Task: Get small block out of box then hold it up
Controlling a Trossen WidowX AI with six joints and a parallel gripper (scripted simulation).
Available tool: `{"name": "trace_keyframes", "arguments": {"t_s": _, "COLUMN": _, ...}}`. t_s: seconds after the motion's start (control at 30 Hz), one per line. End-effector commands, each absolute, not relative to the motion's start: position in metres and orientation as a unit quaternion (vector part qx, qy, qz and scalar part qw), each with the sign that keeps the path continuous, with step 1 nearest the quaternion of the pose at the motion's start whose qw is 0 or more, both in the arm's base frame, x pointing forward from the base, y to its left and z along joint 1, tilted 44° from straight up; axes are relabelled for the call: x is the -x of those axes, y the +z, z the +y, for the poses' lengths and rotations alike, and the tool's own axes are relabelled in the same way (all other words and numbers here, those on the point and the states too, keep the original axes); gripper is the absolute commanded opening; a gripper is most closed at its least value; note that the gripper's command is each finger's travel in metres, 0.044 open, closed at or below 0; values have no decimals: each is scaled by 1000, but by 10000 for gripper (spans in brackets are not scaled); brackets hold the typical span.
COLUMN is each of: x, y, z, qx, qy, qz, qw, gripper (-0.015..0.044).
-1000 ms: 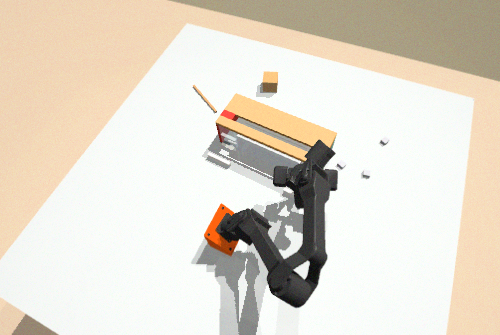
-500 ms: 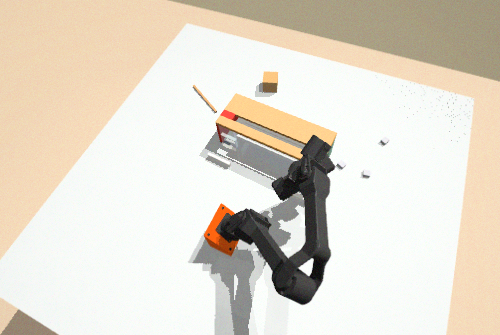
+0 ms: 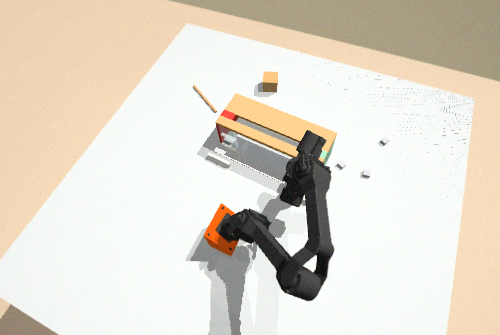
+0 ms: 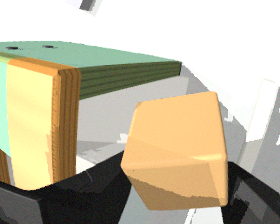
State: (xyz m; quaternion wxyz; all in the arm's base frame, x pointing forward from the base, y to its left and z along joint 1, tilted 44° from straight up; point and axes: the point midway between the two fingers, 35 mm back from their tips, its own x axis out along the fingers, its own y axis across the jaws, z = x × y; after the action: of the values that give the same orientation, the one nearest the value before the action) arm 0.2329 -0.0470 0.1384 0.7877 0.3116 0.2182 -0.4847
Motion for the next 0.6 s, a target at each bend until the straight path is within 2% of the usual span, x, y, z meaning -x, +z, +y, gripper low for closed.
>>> {"name": "trace_keyframes", "arguments": {"t_s": 0.0, "x": -234, "y": 141, "z": -44, "qx": -240, "qy": -467, "qz": 256, "qw": 812, "gripper": 0}}
{"name": "trace_keyframes", "arguments": {"t_s": 0.57, "x": -232, "y": 144, "z": -32, "qx": 66, "qy": -357, "qz": 401, "qw": 841, "gripper": 0}}
